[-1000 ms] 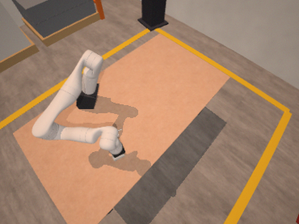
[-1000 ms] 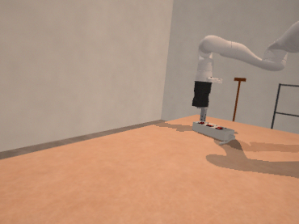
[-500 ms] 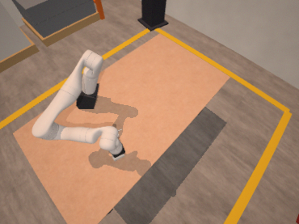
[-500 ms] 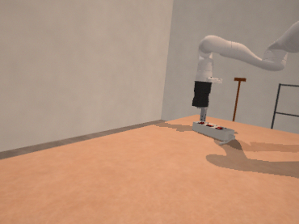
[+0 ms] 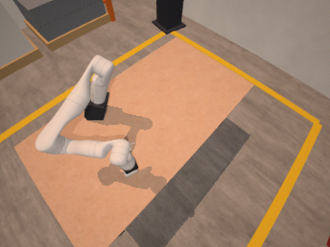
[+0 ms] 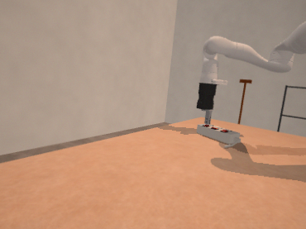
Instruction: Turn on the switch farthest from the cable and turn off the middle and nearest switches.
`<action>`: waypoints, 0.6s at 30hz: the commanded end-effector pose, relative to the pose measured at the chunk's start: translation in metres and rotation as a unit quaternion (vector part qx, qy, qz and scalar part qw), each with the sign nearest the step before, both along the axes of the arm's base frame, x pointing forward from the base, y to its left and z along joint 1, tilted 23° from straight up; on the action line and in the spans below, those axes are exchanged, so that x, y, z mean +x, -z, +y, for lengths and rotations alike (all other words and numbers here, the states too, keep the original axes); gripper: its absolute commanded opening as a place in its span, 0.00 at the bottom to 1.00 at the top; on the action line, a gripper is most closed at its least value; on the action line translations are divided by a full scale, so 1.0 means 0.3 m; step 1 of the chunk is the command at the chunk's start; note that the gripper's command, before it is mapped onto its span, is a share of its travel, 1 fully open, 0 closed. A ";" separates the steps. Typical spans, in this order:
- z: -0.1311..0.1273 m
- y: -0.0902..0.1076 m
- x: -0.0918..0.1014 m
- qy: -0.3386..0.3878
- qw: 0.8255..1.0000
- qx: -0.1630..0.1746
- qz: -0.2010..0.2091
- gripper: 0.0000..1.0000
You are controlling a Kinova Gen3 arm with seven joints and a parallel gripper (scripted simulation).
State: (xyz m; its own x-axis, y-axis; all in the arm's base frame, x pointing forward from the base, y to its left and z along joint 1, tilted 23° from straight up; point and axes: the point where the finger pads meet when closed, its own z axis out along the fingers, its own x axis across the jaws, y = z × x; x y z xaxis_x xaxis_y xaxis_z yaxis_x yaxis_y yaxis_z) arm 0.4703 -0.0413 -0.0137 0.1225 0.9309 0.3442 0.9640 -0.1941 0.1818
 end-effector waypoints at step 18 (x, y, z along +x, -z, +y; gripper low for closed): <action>0.004 0.014 0.005 0.000 1.000 0.000 -0.001 0.00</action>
State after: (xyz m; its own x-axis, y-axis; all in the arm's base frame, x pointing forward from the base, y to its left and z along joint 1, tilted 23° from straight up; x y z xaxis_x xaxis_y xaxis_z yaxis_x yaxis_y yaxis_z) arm 0.4716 -0.0402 -0.0179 0.1225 0.9311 0.3435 0.9638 -0.1942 0.1828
